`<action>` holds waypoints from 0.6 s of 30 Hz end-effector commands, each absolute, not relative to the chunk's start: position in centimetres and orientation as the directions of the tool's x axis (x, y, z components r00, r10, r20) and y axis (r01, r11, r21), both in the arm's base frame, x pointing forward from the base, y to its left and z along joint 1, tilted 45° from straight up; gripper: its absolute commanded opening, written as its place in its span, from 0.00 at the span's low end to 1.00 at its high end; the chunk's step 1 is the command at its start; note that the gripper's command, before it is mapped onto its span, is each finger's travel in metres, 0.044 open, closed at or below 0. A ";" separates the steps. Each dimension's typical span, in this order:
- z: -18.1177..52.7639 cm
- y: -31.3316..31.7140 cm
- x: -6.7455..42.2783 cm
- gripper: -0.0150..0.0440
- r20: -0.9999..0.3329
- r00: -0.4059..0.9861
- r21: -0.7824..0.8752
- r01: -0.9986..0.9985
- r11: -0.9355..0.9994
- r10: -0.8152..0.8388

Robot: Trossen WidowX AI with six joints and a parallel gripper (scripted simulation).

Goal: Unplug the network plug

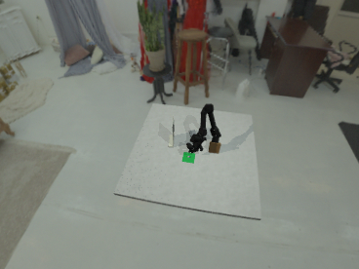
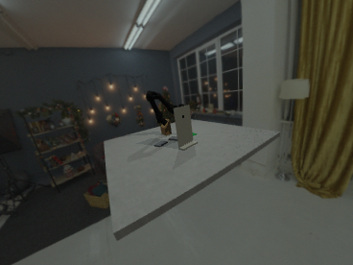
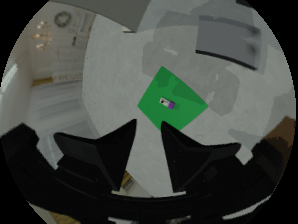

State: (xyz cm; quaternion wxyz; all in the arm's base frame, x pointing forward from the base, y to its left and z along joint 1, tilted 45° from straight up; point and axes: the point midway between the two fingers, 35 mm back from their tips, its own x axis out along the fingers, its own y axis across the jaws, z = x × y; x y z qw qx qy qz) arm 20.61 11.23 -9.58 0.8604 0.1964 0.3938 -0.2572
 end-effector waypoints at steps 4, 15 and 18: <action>-8.8 12.2 20.8 0.52 -0.775 0.566 0.150 0.597 0.788 -0.282; -7.7 13.0 20.4 0.52 -0.774 0.567 0.150 0.597 0.788 -0.282; -7.4 13.2 20.3 0.52 -0.774 0.567 0.150 0.597 0.788 -0.282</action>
